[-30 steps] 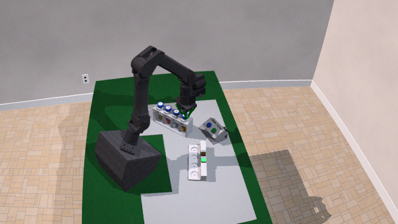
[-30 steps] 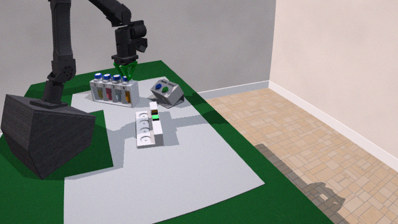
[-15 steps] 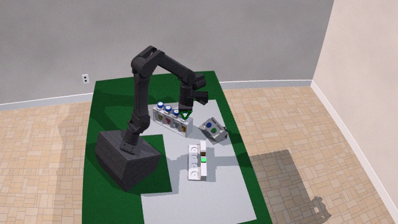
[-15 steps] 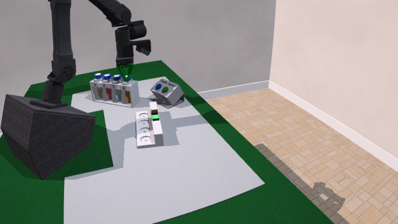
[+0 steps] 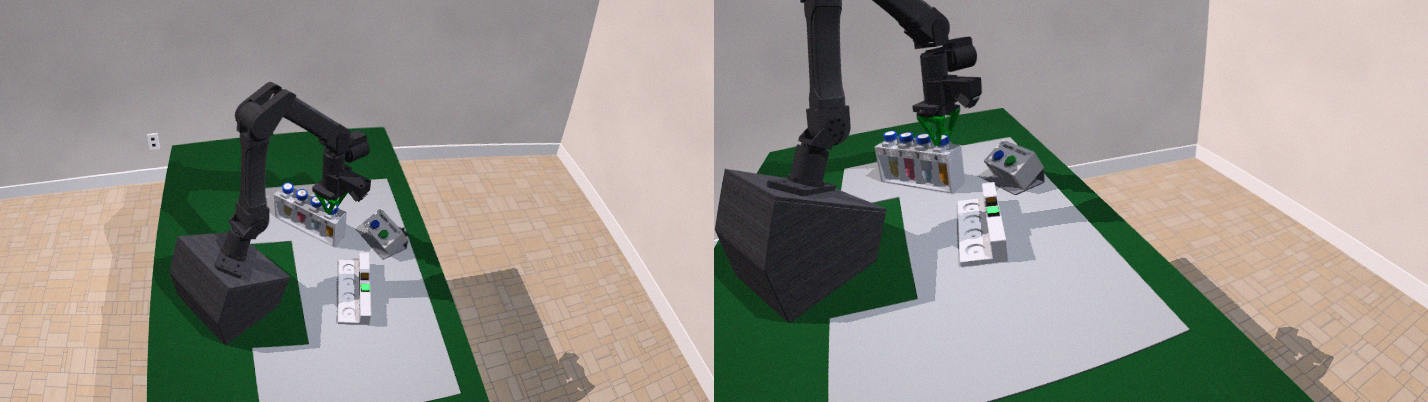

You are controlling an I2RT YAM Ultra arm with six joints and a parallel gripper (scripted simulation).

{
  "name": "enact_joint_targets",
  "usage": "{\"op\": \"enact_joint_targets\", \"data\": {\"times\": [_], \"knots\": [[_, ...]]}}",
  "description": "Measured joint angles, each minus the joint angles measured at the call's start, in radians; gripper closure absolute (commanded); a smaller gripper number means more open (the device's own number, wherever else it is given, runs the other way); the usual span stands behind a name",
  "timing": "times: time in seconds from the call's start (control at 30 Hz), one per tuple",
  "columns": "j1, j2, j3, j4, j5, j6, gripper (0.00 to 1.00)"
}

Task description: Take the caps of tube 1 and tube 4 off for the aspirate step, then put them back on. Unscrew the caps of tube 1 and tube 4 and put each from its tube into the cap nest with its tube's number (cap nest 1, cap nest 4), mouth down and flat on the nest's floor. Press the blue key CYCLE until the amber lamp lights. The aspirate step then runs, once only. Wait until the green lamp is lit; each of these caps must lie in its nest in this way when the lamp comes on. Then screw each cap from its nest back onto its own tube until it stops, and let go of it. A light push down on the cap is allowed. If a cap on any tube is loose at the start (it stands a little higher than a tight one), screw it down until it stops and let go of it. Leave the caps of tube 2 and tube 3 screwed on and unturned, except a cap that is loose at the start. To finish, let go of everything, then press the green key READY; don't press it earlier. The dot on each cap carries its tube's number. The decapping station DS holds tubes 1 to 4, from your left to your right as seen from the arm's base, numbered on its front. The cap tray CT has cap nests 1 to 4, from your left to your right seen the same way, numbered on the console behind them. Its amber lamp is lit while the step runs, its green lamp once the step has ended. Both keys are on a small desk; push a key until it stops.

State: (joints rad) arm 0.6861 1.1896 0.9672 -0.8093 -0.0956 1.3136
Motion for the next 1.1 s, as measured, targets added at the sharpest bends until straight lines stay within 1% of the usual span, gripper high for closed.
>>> {"op": "enact_joint_targets", "data": {"times": [0.17, 0.23, 0.33, 0.47, 0.5, 0.87, 1.0, 1.1], "knots": [[0.000, 0.000, 0.000, 0.000, 0.000, 0.232, 1.00], [0.000, 0.000, 0.000, 0.000, 0.000, 0.301, 1.00], [0.000, 0.000, 0.000, 0.000, 0.000, 0.361, 1.00], [0.000, 0.000, 0.000, 0.001, 0.000, 0.397, 1.00], [0.000, 0.000, 0.000, 0.001, 0.000, 0.402, 0.51], [0.000, 0.000, 0.000, 0.000, -0.001, 0.432, 0.51], [0.001, 0.000, 0.000, 0.000, -0.001, 0.370, 0.51], [0.001, 0.000, 0.000, 0.000, -0.001, 0.238, 0.51]]}}
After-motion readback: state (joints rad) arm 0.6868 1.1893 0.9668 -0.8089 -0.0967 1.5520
